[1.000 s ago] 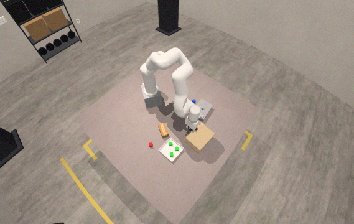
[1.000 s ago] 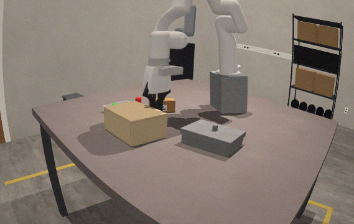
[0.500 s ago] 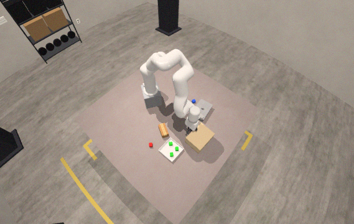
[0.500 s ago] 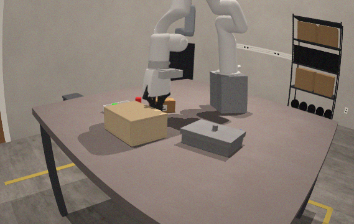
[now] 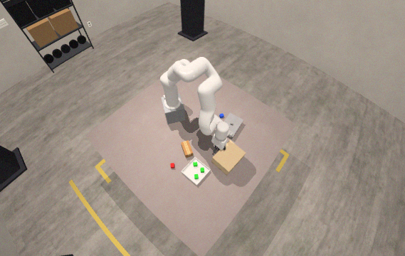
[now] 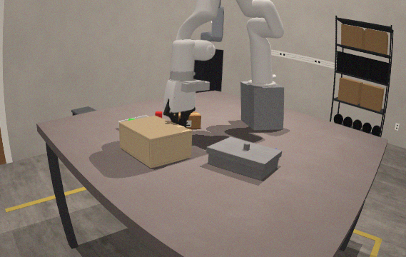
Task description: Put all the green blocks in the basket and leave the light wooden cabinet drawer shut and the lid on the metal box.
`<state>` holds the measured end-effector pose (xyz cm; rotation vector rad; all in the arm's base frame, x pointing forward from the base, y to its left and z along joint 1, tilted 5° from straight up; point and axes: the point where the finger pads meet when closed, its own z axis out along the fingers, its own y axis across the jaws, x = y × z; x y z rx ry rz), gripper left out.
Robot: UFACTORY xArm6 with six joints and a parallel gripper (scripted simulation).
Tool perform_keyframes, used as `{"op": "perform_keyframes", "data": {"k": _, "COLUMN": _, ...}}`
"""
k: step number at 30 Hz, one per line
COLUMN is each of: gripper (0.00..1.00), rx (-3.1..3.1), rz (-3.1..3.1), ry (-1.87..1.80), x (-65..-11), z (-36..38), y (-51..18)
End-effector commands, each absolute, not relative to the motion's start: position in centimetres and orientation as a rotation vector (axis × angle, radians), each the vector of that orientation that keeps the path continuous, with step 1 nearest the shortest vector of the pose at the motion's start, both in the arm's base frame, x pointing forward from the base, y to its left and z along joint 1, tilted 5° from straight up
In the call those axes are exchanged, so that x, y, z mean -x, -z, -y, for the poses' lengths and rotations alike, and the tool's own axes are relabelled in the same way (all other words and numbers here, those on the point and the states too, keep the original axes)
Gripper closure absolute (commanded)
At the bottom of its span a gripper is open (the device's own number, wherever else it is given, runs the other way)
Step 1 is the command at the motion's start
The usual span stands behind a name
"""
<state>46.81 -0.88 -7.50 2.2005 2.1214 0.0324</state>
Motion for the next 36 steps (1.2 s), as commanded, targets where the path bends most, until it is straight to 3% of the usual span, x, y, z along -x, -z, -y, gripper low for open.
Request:
{"op": "perform_keyframes", "data": {"k": 1, "gripper": 0.76, "rx": -2.198, "rz": -2.120, "ry": -0.037, "x": -46.97, "z": 0.87, "y": 7.40}}
{"op": "perform_keyframes", "data": {"k": 12, "gripper": 0.76, "rx": -2.198, "rz": -2.120, "ry": -0.037, "x": -46.97, "z": 0.87, "y": 7.40}}
{"op": "perform_keyframes", "data": {"k": 13, "gripper": 1.00, "rx": -2.198, "rz": -2.120, "ry": -0.037, "x": -46.97, "z": 0.87, "y": 7.40}}
{"op": "perform_keyframes", "data": {"k": 36, "gripper": 1.00, "rx": -2.198, "rz": -2.120, "ry": -0.037, "x": -46.97, "z": 0.87, "y": 7.40}}
